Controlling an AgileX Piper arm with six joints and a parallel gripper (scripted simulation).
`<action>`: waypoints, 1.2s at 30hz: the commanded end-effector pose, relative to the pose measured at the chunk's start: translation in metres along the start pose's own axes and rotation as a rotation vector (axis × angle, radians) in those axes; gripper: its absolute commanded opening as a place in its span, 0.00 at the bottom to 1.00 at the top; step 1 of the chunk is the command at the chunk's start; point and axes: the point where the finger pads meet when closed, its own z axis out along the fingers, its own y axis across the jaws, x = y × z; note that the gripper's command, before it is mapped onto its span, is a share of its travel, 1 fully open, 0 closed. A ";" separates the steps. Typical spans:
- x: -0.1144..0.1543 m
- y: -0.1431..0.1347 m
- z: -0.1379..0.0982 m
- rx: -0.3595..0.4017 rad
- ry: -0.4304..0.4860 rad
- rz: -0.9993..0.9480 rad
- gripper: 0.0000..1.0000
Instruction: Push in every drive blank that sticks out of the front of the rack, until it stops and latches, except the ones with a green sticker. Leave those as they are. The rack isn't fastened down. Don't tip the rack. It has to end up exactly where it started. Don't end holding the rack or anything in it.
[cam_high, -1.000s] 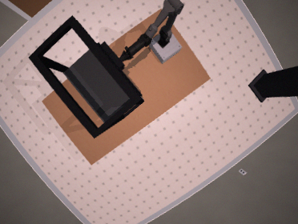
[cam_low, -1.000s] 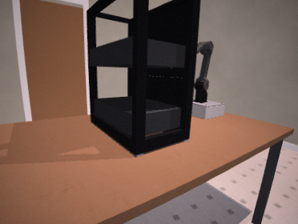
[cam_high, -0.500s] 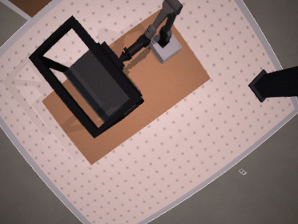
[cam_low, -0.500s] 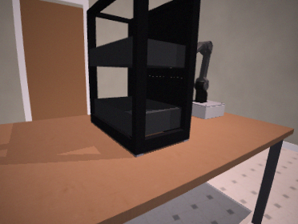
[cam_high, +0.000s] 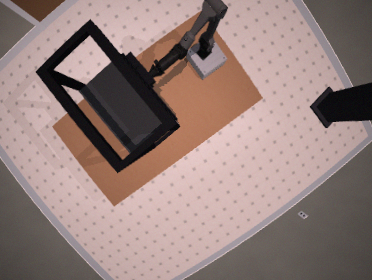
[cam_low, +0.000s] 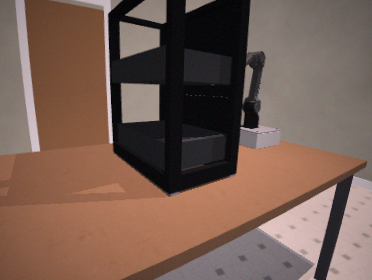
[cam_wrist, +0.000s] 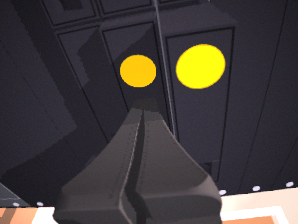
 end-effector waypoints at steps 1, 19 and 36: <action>0.000 0.000 0.002 0.001 0.001 0.000 0.00; 0.001 0.000 0.005 0.001 0.001 0.000 0.00; 0.001 0.000 0.008 0.001 0.001 0.000 0.00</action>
